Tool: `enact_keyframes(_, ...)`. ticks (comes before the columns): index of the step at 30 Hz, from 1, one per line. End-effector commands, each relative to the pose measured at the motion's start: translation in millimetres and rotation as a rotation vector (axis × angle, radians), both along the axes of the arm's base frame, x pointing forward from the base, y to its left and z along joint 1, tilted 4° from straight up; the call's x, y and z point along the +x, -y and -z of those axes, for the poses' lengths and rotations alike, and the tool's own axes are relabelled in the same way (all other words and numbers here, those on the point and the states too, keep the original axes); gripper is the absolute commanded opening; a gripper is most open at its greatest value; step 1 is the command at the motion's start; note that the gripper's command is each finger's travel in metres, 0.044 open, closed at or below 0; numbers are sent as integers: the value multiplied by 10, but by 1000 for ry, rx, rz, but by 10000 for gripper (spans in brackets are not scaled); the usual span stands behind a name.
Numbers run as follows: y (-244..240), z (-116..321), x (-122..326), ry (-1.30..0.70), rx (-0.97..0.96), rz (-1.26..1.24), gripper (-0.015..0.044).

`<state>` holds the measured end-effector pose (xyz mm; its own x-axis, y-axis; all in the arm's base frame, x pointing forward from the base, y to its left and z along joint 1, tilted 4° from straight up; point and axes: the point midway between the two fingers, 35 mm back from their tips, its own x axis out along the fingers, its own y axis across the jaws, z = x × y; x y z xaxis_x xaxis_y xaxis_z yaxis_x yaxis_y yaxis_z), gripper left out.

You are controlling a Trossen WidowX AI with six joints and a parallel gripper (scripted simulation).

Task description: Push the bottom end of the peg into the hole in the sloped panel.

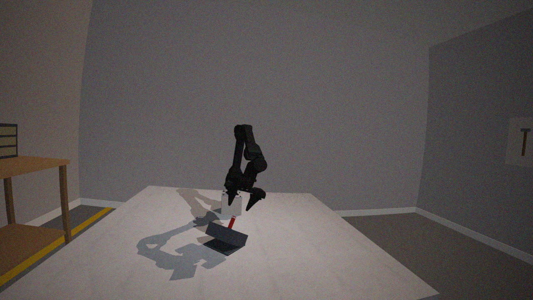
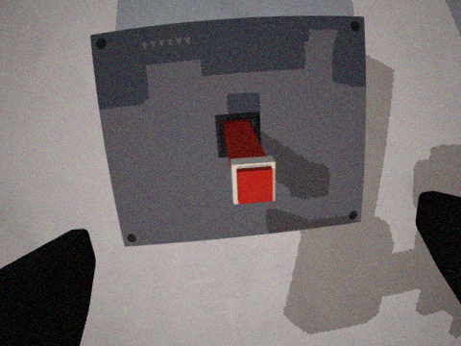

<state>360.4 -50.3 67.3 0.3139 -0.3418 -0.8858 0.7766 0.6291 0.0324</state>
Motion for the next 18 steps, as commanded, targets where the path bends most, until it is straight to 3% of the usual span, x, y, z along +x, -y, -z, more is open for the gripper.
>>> enact_keyframes(1,-27,-92,-16,9,-1,5,440)
enact_keyframes(18,-113,-266,-105,7,0,4,440)
